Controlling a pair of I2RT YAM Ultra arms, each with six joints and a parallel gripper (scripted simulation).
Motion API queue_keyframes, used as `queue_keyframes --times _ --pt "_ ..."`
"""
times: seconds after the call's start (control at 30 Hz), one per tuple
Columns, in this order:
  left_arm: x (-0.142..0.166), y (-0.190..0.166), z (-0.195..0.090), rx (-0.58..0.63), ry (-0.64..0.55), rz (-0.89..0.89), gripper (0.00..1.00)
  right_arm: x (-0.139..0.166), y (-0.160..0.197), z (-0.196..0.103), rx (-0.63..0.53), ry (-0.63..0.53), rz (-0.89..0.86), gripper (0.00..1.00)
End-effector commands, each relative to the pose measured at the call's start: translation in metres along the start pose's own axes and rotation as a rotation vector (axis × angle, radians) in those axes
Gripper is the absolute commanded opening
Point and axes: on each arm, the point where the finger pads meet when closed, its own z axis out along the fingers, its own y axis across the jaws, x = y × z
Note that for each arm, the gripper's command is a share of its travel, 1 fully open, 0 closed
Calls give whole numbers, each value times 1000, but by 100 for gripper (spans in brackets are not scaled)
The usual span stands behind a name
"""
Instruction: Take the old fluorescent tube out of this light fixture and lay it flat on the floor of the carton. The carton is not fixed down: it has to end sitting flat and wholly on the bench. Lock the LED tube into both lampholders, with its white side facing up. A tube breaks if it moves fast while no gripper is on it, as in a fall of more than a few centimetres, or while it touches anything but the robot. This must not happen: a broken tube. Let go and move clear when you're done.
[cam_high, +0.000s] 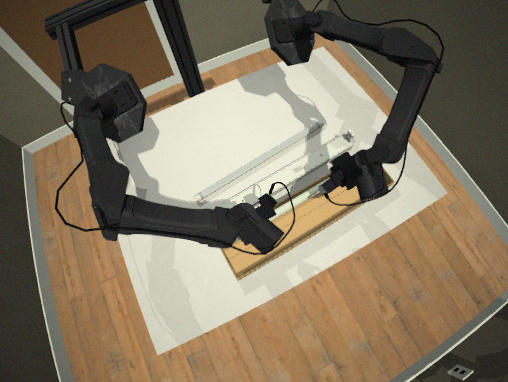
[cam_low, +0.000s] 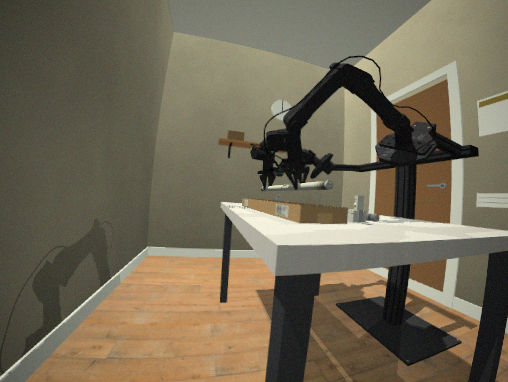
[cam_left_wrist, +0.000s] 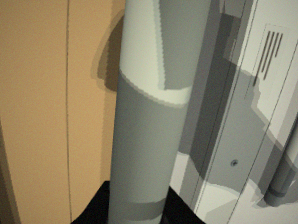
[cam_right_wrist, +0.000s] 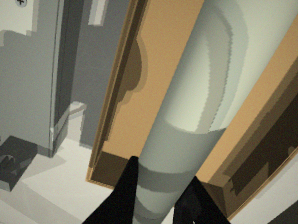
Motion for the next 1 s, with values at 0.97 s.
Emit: queue_keyframes --times 0.97 --pt "-16 21 -15 -6 -49 28 11 -18 -14 -4 -15 -37 -20 11"
